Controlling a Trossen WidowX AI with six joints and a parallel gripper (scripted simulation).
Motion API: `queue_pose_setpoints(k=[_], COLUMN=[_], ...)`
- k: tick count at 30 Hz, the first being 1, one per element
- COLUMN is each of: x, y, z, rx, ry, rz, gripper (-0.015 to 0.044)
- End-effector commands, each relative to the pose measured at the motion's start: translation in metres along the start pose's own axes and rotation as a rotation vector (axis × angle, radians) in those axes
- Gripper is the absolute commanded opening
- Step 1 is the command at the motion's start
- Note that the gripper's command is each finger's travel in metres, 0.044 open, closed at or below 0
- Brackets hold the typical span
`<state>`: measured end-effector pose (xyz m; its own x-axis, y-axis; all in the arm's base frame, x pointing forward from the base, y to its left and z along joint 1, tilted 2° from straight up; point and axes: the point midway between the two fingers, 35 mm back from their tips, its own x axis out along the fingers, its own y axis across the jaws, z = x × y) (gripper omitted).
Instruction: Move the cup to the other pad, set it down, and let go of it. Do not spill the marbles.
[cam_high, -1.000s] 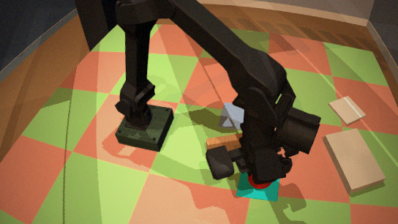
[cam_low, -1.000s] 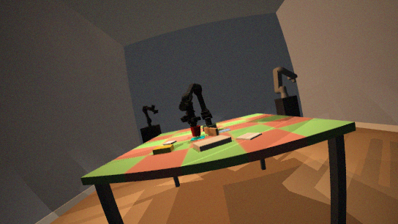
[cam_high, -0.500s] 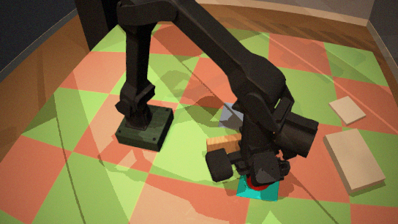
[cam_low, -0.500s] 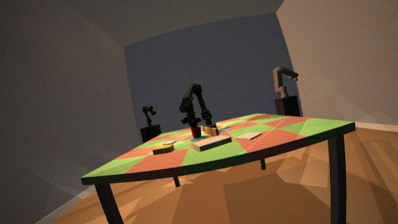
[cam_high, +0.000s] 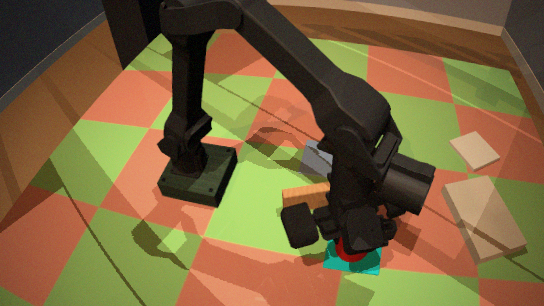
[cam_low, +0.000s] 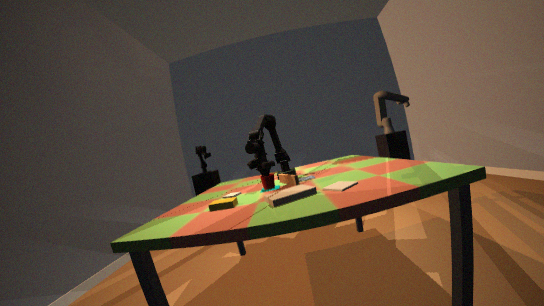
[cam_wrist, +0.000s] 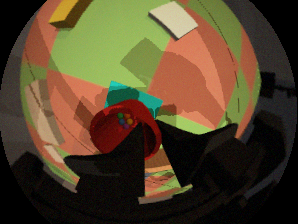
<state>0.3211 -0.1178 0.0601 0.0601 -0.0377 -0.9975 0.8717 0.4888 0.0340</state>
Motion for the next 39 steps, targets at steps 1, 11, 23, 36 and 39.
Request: queue_pose_setpoints(k=[1, 11, 23, 36, 39], x=[0.000, -0.005, -0.022, -0.041, -0.045], y=[0.000, 0.000, 0.000, 0.000, -0.001], z=[0.000, 0.000, 0.001, 0.000, 0.000], rx=[0.000, 0.000, -0.001, -0.003, -0.003], ry=[-0.001, 0.000, 0.003, 0.006, 0.006], rz=[0.000, 0.000, -0.001, -0.002, -0.002], gripper=[0.0128, 0.0128, 0.0128, 0.0128, 0.0128])
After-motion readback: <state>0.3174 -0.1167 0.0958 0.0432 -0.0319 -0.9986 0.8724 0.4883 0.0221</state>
